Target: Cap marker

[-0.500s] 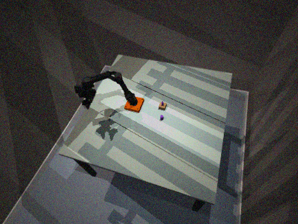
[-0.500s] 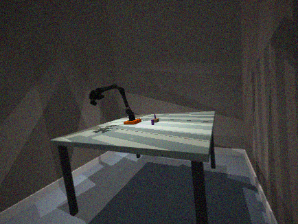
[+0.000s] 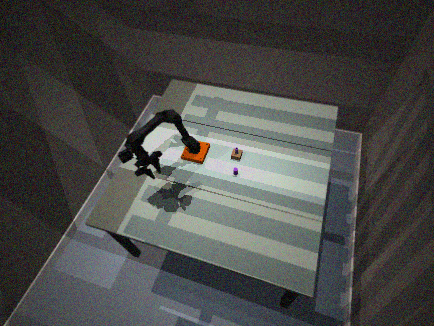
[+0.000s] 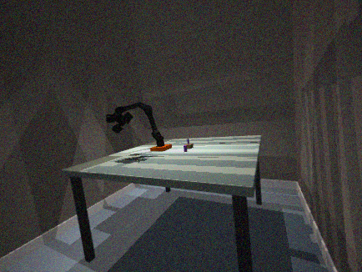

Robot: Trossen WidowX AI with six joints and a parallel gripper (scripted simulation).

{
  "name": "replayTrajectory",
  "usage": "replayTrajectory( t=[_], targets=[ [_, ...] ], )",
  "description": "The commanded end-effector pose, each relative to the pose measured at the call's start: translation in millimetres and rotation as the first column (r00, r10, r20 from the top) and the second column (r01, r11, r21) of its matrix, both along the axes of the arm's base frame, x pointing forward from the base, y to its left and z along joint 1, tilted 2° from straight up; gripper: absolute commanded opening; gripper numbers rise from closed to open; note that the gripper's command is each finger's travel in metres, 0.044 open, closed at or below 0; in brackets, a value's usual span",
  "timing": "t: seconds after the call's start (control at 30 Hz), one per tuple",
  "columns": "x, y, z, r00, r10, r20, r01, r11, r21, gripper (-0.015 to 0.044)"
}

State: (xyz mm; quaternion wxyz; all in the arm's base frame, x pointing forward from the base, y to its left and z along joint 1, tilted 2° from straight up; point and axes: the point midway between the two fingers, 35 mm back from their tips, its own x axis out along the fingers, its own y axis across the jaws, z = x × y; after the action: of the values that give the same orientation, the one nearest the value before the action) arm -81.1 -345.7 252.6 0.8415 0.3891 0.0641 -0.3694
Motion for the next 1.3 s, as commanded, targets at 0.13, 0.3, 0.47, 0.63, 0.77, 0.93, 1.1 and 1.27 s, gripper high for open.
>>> replayTrajectory(
  t=[0.13, 0.3, 0.47, 0.63, 0.77, 0.93, 1.1, 1.27],
  targets=[
    [108.1, -4.3, -44.8, 0.877, 0.405, -0.257, -0.405, 0.913, 0.057, 0.0238],
    [176.2, 11.4, -68.5, 0.661, 0.628, -0.411, -0.65, 0.753, 0.106, 0.0238],
    [236.9, 39.7, -89.8, 0.362, 0.759, -0.541, -0.836, 0.521, 0.173, 0.0238],
    [288.4, 77.3, -108.1, 0.024, 0.768, -0.64, -0.936, 0.243, 0.256, 0.0238],
    [322.8, 112.3, -120.6, -0.238, 0.68, -0.693, -0.943, 0.009, 0.332, 0.0238],
    [357.2, 161.7, -133.1, -0.511, 0.462, -0.725, -0.859, -0.263, 0.438, 0.0238],
    [382.4, 214.5, -142.1, -0.68, 0.153, -0.717, -0.686, -0.476, 0.55, 0.0238],
    [386.2, 234.0, -144.1, -0.706, 0.052, -0.707, -0.622, -0.522, 0.583, 0.0238]
  ],
)
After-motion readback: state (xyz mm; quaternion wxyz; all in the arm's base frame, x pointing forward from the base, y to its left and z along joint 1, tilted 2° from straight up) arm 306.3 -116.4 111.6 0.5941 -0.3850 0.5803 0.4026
